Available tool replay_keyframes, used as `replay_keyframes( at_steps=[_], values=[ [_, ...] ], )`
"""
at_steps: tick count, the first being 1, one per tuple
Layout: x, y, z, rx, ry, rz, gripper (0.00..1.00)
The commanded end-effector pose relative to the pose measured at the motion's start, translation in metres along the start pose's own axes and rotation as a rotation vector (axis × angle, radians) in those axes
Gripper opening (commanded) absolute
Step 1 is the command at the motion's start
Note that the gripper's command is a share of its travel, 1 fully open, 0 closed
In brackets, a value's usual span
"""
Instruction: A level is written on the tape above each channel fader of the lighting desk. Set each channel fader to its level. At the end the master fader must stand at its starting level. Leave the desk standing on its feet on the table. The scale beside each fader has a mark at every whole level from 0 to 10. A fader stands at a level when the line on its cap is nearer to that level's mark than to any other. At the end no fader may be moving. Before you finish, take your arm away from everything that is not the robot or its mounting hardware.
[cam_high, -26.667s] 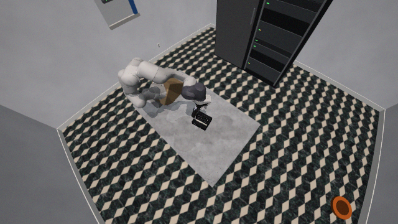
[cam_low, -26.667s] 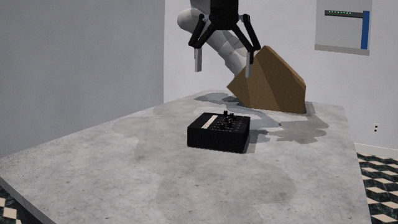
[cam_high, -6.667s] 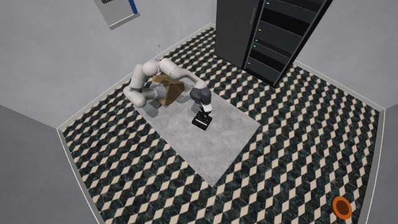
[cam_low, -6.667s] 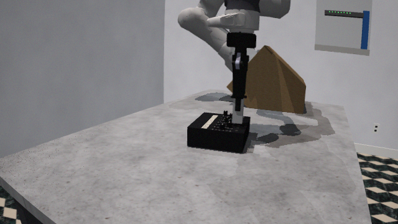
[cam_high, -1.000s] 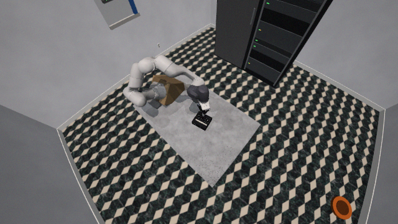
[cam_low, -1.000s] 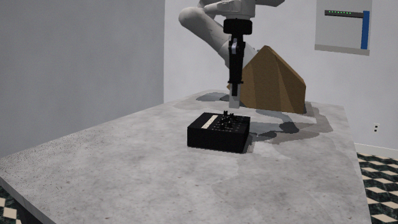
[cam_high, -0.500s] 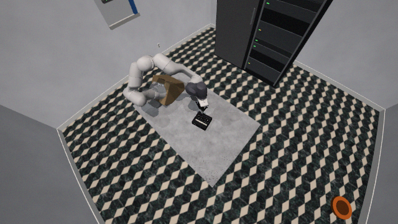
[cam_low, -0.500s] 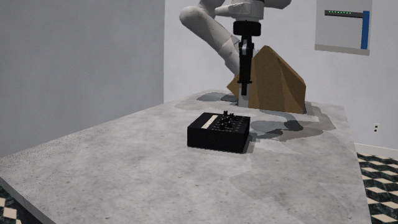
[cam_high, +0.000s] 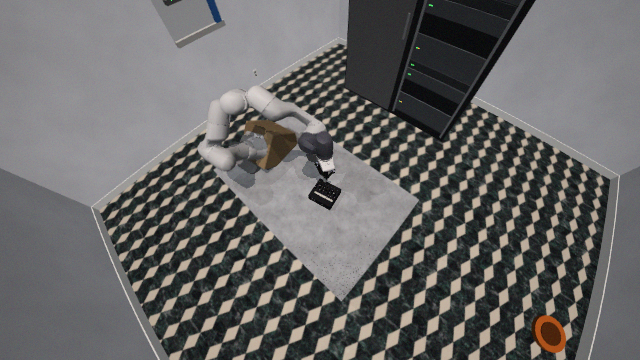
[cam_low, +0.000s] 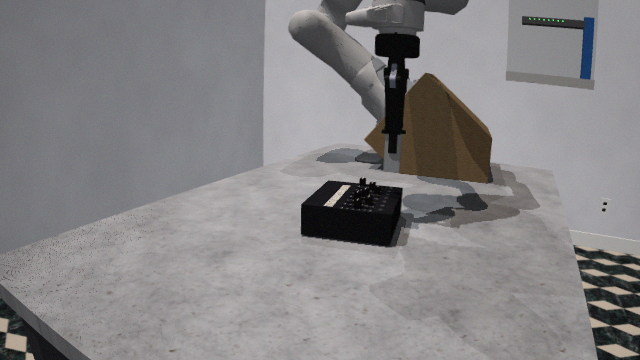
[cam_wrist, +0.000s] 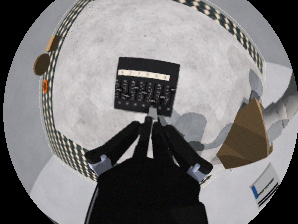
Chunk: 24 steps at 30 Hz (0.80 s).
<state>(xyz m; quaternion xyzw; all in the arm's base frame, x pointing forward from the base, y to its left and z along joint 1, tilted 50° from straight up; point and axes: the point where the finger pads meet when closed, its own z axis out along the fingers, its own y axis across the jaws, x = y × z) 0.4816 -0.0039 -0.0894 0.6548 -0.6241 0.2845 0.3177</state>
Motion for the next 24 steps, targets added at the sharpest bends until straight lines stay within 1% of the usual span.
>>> replay_keyframes(
  at_steps=[1,24],
  values=[
    [0.0000,-0.0016,-0.0012,0.006,-0.001,0.006,0.00],
    [-0.0003,-0.0016,0.0016,0.007,-0.002,0.006,0.00]
  ],
)
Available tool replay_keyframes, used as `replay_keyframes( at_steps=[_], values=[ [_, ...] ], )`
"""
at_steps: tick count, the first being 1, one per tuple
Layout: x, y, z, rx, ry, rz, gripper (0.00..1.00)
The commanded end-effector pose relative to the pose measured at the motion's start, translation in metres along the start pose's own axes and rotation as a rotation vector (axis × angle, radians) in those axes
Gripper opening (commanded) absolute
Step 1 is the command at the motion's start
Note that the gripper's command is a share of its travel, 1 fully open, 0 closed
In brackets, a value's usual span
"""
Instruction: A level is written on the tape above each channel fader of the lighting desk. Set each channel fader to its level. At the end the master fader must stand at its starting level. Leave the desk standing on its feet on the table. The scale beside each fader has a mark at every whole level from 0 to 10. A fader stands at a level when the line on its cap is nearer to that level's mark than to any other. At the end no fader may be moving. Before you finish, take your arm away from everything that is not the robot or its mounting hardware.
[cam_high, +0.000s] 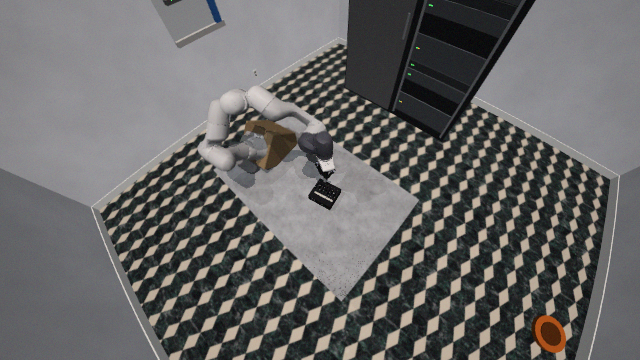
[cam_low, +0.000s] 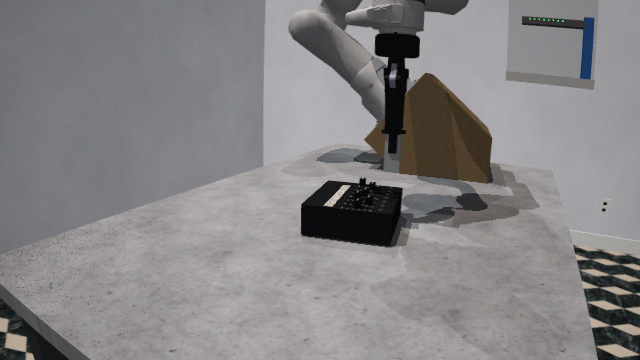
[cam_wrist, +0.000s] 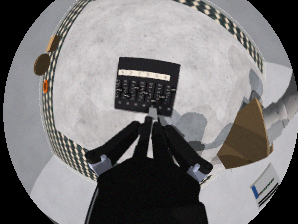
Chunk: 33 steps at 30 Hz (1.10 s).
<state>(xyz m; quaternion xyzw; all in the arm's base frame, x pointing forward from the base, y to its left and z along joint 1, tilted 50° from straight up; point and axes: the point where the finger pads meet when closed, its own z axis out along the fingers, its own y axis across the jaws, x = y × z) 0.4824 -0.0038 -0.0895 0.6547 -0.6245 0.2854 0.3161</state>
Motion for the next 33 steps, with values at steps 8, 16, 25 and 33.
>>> replay_keyframes(
  at_steps=[8,16,25,33],
  values=[
    [0.000,-0.001,0.005,0.004,-0.001,0.004,0.00],
    [-0.001,-0.001,0.011,0.004,-0.001,0.004,0.00],
    [-0.002,-0.001,0.016,0.004,-0.001,0.004,0.00],
    [-0.002,-0.001,0.020,0.004,-0.001,0.004,0.00]
  ],
)
